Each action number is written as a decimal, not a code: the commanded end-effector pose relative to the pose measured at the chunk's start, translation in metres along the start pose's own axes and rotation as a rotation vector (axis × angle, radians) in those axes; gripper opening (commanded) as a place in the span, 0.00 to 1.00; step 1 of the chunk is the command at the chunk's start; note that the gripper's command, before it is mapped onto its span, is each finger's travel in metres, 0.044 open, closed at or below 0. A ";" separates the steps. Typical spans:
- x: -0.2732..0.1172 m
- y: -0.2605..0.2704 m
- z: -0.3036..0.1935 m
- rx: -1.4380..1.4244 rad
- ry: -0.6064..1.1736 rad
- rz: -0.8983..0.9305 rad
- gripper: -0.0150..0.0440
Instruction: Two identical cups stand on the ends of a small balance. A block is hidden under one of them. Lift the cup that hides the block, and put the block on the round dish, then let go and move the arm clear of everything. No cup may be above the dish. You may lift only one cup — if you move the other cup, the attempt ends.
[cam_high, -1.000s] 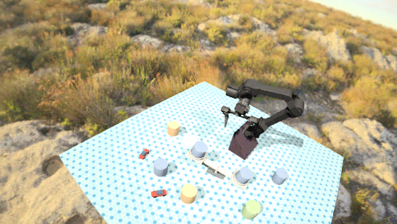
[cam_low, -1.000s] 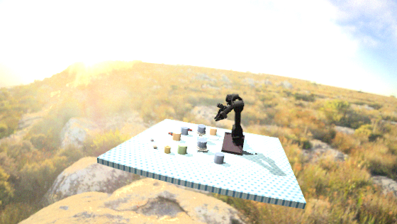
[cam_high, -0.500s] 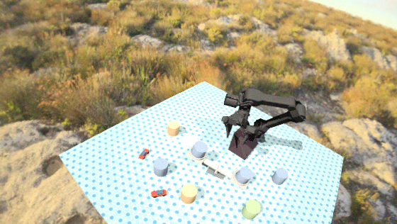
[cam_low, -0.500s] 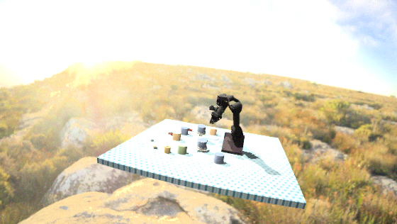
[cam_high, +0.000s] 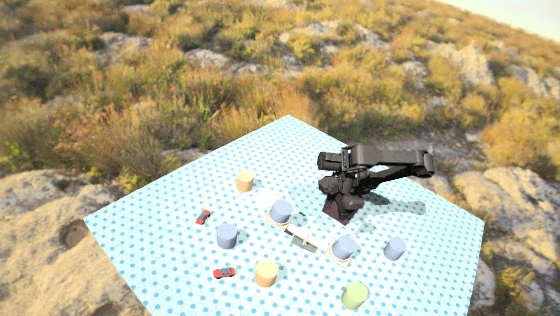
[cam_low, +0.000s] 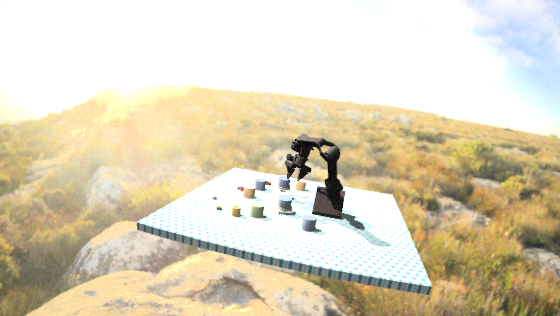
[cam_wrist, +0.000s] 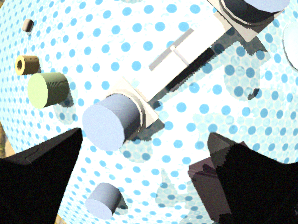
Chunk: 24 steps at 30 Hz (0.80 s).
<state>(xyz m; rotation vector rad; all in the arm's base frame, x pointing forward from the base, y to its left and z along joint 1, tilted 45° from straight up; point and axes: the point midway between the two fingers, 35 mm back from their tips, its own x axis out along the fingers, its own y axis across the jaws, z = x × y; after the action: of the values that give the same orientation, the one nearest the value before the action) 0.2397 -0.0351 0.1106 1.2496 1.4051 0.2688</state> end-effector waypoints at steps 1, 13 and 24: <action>0.008 0.011 -0.003 0.101 0.019 -0.045 1.00; 0.041 0.046 -0.020 0.473 0.051 -0.193 1.00; 0.065 0.070 -0.038 0.728 0.025 -0.289 1.00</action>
<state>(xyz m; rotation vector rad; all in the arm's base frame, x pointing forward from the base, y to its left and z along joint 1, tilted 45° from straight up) 0.2599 0.0584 0.1350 1.5718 1.7586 -0.4256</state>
